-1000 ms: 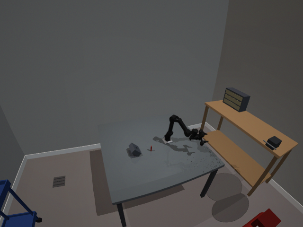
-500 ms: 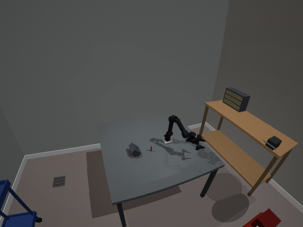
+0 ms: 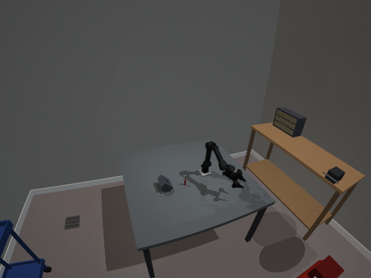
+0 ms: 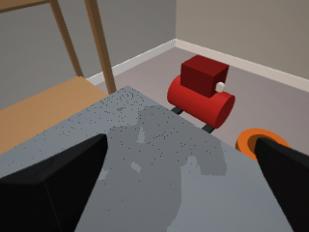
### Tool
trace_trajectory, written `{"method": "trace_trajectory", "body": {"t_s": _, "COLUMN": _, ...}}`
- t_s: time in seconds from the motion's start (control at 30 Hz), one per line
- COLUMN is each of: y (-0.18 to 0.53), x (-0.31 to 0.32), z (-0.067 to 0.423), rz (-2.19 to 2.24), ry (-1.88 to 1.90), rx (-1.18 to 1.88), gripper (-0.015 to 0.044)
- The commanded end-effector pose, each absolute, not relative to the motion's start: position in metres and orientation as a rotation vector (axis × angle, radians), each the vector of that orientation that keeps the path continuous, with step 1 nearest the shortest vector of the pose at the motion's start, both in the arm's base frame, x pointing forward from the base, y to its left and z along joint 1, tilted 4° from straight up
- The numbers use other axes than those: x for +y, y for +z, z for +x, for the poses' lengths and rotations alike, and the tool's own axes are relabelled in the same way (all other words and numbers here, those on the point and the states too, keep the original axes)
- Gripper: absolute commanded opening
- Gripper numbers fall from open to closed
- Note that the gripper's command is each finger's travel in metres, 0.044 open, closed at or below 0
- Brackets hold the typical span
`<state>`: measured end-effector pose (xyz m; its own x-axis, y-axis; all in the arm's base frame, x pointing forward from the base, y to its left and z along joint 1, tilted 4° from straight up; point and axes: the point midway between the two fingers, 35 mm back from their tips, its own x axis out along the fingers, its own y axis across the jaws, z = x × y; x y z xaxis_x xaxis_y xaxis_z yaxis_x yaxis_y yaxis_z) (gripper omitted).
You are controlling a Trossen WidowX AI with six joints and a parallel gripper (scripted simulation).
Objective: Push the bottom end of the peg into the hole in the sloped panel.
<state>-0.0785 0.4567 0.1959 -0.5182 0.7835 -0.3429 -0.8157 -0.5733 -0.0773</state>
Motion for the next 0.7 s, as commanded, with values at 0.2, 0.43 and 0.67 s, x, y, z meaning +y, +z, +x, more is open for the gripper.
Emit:
{"method": "trace_trajectory", "body": {"t_s": 0.2, "y": 0.185, "x": 0.458, "z": -0.011, "rz": -0.621, "ry": 1.994, "rx": 0.027, "gripper": 0.0440}}
{"method": "trace_trajectory", "body": {"t_s": 0.43, "y": 0.179, "x": 0.452, "z": 0.032, "rz": -0.749, "ry": 1.904, "rx": -0.007, "gripper": 0.0440}}
{"method": "trace_trajectory", "body": {"t_s": 0.67, "y": 0.174, "x": 0.439, "z": 0.072, "rz": -0.839, "ry": 1.813, "rx": 0.005, "gripper": 0.0440}}
